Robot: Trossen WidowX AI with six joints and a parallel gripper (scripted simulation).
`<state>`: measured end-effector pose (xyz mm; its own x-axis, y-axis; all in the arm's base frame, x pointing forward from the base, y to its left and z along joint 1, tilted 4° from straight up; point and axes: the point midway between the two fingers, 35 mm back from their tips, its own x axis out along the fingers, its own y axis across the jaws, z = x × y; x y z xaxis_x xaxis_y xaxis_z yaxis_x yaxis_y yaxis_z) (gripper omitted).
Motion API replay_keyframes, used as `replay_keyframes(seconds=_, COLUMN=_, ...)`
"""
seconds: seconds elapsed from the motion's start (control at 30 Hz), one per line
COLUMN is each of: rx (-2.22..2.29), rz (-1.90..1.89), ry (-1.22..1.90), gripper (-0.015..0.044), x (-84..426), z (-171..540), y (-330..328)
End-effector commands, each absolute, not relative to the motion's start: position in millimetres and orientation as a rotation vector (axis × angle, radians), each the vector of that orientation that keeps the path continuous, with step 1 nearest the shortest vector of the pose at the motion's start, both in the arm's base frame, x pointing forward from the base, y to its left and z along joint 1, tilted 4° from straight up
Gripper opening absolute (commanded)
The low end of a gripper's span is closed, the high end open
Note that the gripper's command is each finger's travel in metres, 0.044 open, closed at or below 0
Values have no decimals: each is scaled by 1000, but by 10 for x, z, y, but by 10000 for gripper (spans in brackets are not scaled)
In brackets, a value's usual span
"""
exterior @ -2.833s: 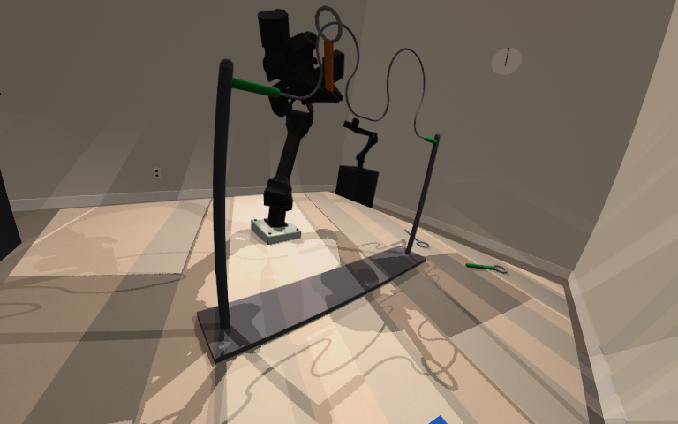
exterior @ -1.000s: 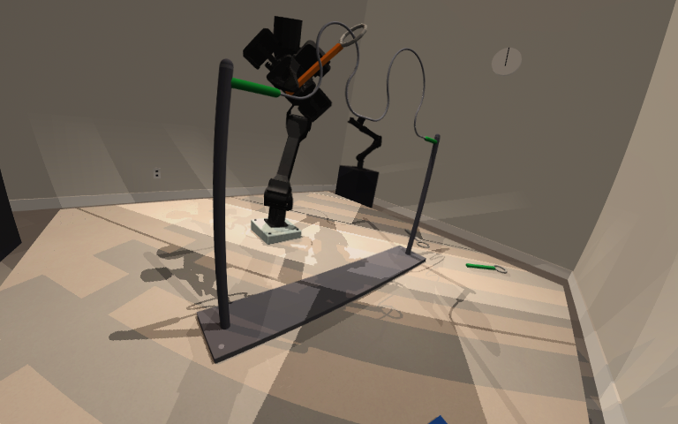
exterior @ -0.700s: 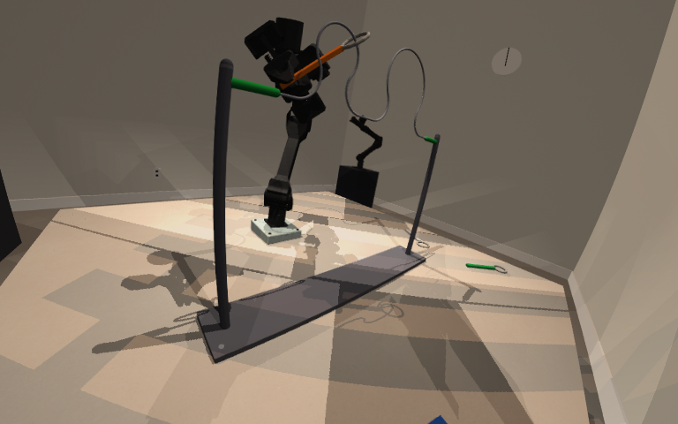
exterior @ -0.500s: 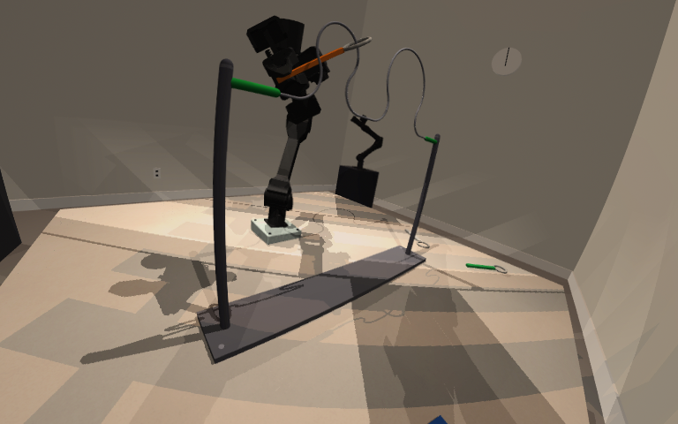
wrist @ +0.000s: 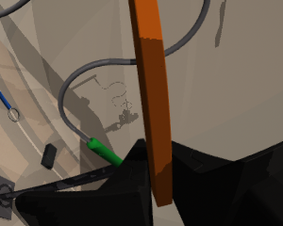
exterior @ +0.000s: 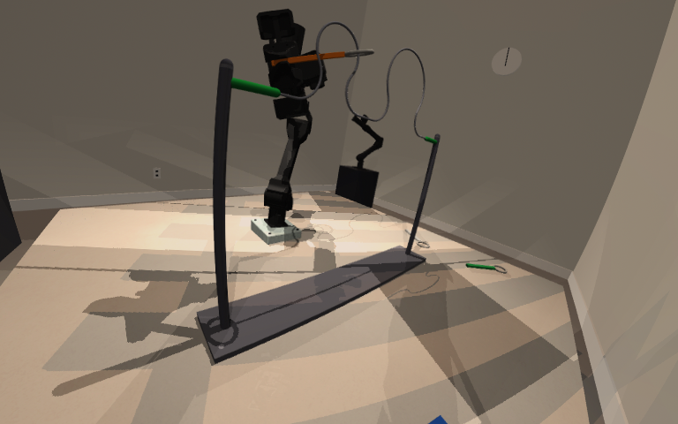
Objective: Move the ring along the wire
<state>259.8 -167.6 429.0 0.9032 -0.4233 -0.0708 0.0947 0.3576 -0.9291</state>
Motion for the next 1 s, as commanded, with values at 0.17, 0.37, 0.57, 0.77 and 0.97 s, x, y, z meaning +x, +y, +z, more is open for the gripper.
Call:
replay_keyframes(seconds=0.17, rx=-1360, rz=-410, ry=286, gripper=-150, x=2568, z=4435, y=-1702)
replay_keyframes(seconds=0.37, rx=-1490, rz=-451, ry=262, gripper=-150, x=2562, z=4519, y=-1712)
replay_keyframes(seconds=0.57, rx=-1614, rz=-490, ry=237, gripper=-150, x=2556, z=4598, y=-1712)
replay_keyframes(seconds=0.77, rx=-1725, rz=-525, ry=214, gripper=-150, x=2551, z=4664, y=-1705)
replay_keyframes(seconds=0.97, rx=-1824, rz=-556, ry=191, gripper=-150, x=2547, z=4708, y=-1698)
